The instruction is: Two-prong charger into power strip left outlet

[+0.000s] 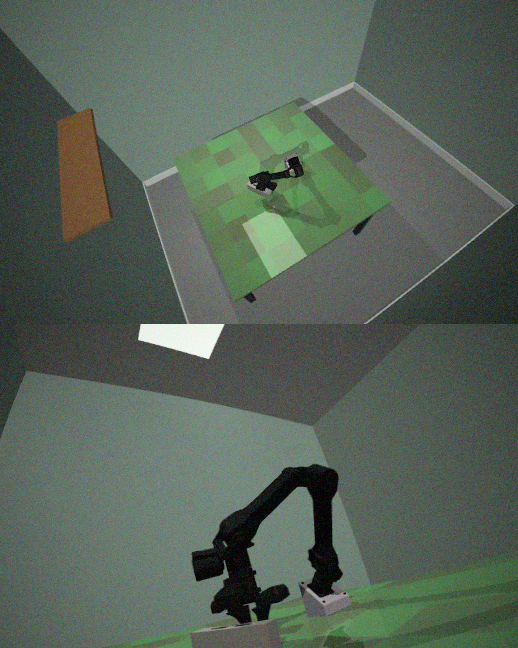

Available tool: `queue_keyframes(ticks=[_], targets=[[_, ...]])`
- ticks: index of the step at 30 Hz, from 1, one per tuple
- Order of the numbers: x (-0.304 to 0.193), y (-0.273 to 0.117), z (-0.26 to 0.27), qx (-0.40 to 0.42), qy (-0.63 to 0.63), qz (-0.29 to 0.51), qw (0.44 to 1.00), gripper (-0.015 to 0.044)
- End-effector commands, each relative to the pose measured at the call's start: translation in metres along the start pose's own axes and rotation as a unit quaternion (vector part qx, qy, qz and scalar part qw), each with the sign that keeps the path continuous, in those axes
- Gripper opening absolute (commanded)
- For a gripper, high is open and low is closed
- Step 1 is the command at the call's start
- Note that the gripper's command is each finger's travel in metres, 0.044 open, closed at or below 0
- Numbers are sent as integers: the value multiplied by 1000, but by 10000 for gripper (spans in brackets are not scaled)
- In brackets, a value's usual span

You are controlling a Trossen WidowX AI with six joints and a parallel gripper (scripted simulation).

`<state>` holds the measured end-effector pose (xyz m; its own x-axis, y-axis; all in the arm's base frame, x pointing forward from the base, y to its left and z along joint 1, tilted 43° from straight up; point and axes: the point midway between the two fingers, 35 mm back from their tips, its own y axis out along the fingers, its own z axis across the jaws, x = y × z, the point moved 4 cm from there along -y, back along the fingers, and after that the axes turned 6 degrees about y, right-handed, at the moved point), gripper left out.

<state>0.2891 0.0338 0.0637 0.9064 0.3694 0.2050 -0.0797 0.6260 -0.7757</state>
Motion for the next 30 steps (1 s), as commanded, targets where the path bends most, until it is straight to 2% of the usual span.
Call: queue_keyframes(ticks=[1, 30], targets=[[11, -2, 2, 2, -15, -18, 1000, 0], [7, -3, 2, 2, -15, -18, 1000, 0]])
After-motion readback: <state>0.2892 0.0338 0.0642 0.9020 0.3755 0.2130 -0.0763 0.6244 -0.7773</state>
